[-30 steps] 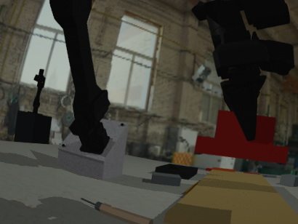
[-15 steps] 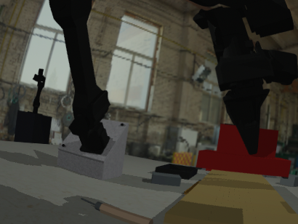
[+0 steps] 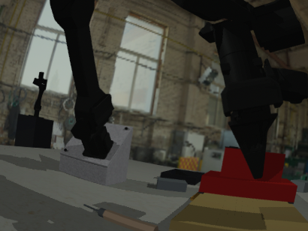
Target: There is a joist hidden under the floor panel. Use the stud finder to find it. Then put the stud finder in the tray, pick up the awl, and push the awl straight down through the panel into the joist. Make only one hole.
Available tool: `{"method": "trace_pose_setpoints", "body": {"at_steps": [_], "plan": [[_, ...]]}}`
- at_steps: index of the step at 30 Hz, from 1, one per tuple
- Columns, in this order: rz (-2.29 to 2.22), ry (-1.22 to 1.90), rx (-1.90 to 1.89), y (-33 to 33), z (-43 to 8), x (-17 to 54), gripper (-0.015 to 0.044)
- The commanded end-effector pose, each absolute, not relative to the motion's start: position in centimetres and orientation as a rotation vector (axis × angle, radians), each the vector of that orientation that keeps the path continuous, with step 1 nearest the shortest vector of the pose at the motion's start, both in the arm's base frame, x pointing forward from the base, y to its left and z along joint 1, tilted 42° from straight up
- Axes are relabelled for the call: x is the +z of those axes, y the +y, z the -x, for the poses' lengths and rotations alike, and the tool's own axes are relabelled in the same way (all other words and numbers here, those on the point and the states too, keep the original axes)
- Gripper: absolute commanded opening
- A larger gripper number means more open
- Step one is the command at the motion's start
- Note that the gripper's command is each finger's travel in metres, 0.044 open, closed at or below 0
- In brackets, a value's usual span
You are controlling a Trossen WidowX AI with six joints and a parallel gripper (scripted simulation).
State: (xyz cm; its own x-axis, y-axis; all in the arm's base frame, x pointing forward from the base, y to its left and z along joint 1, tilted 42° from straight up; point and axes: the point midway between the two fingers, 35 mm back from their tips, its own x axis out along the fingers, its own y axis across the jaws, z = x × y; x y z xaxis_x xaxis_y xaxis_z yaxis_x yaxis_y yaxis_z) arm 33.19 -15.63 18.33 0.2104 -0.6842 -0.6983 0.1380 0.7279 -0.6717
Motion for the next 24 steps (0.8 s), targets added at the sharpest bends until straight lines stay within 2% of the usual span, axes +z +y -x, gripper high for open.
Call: {"method": "trace_pose_setpoints", "body": {"at_steps": [1,24], "plan": [[0.535,1.232,-0.6,-15.8,-33.2,17.9,0.0],[0.537,1.231,-0.602,-17.7,-33.0,15.8,0.0]]}}
